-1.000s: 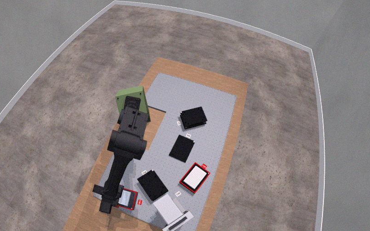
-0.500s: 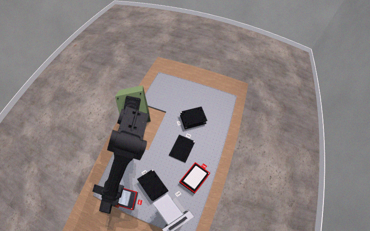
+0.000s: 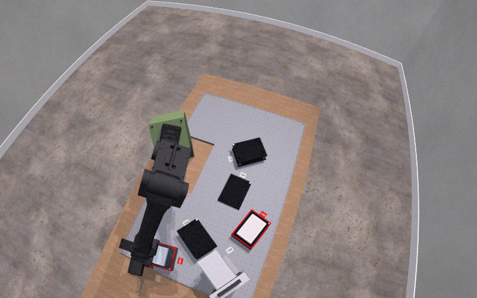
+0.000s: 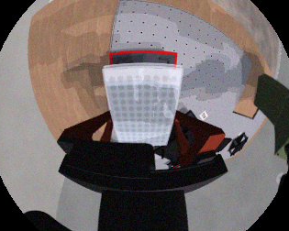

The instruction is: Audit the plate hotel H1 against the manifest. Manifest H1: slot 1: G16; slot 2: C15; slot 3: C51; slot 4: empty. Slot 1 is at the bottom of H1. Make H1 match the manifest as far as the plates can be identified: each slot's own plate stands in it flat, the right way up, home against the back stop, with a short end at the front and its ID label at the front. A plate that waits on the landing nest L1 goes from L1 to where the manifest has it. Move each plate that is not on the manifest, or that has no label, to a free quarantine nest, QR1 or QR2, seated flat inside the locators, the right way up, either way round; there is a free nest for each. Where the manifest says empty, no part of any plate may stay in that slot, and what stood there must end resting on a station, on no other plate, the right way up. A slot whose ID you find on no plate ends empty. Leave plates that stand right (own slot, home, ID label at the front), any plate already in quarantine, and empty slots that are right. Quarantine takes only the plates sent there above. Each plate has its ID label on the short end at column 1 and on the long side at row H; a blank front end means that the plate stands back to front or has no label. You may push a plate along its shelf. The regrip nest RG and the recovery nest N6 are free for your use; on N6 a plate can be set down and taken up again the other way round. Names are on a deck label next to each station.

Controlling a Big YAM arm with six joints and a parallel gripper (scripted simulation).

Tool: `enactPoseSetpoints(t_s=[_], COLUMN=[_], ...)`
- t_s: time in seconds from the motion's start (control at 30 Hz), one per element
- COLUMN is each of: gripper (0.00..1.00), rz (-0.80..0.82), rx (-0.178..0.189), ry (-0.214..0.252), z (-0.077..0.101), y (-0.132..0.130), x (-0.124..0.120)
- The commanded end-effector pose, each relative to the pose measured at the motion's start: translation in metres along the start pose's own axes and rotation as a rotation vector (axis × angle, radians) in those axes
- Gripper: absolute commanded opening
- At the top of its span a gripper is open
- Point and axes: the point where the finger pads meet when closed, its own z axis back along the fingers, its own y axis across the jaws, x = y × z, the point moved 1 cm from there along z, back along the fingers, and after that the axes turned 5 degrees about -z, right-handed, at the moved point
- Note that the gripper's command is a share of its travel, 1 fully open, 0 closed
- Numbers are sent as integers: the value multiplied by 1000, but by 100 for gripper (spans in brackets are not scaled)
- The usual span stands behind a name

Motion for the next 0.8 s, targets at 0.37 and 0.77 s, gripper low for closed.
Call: enactPoseSetpoints(t_s=[0.37, 0.77], gripper=[86, 86], rz=[7, 6], rx=[28, 27], ry=[11, 11], z=[-8, -16], y=[17, 17], x=[-10, -10])
